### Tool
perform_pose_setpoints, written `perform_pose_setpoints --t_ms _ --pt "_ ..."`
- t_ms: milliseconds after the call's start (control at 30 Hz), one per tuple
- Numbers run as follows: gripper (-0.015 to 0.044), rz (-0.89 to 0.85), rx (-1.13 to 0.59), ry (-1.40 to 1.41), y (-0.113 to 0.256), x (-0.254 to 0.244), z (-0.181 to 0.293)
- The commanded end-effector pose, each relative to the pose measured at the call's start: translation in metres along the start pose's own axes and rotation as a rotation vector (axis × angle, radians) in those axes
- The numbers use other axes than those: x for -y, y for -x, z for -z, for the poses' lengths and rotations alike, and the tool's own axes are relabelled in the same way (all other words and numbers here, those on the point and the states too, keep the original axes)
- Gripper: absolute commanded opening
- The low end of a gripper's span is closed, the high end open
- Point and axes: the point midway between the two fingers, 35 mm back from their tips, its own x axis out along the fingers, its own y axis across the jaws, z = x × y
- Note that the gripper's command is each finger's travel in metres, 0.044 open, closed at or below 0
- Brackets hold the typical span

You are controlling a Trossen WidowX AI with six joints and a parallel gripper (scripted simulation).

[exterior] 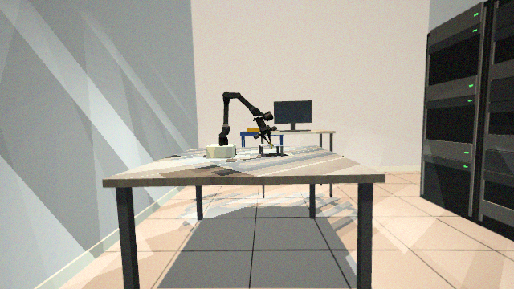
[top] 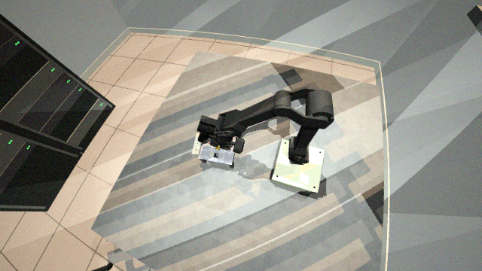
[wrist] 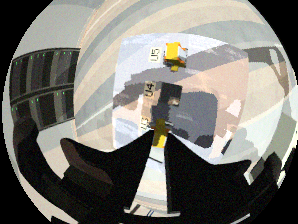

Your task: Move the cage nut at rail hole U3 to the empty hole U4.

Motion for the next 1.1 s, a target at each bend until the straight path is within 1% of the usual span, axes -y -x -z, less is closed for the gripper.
perform_pose_setpoints --t_ms 0,1067 --pt "0.0038 0.001 -0.001 -0.003 0.0008 -0.0021 0.0003" --pt "0.0038 0.033 -0.001 -0.003 0.0022 -0.0040 0.0003"
